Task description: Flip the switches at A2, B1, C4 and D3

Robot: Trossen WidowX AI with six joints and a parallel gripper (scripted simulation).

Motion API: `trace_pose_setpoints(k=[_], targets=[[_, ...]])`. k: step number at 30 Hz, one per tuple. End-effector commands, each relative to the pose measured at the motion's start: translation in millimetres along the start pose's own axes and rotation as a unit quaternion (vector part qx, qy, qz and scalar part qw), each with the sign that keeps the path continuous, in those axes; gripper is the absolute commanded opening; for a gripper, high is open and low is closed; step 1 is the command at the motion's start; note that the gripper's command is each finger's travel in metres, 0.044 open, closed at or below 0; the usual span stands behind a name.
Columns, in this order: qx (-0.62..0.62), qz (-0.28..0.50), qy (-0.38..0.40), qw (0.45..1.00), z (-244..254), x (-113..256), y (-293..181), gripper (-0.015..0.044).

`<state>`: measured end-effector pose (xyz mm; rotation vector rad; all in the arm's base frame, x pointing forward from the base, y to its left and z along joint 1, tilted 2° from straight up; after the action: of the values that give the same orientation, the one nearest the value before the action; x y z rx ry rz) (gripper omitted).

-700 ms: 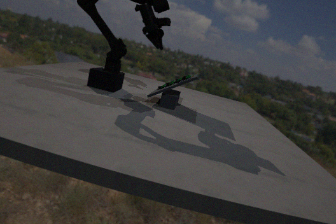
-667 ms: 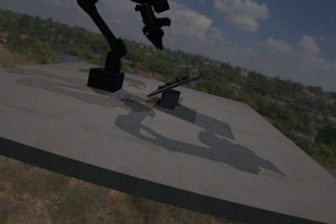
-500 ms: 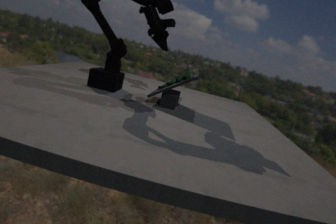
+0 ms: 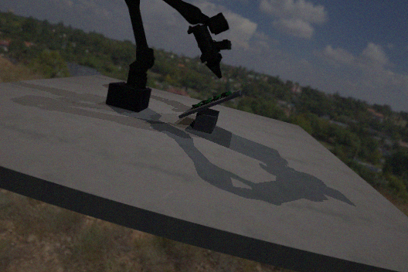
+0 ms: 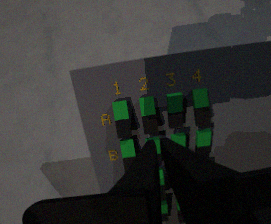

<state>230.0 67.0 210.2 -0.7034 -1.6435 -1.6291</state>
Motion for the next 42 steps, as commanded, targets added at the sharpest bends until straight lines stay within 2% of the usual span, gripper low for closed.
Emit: trace_pose_setpoints(k=[1,27,42], targets=[[0.003,0.005,0.001,1.0,0,-30,-8,0.0],[0.003,0.004,0.001,1.0,0,-54,-9,0.0],[0.003,0.004,0.001,1.0,0,-54,-9,0.0]])
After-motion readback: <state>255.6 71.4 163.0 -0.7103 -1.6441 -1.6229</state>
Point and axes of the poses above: the point midway between the two fingers, 35 mm back from their tips, its own x axis back along the fingers, its own z axis across the jaws, y = z × x, the point moved 9 cm from there along x, back along the fingers, and after that the axes turned 1 degree about -x, right-handed, at the moved point
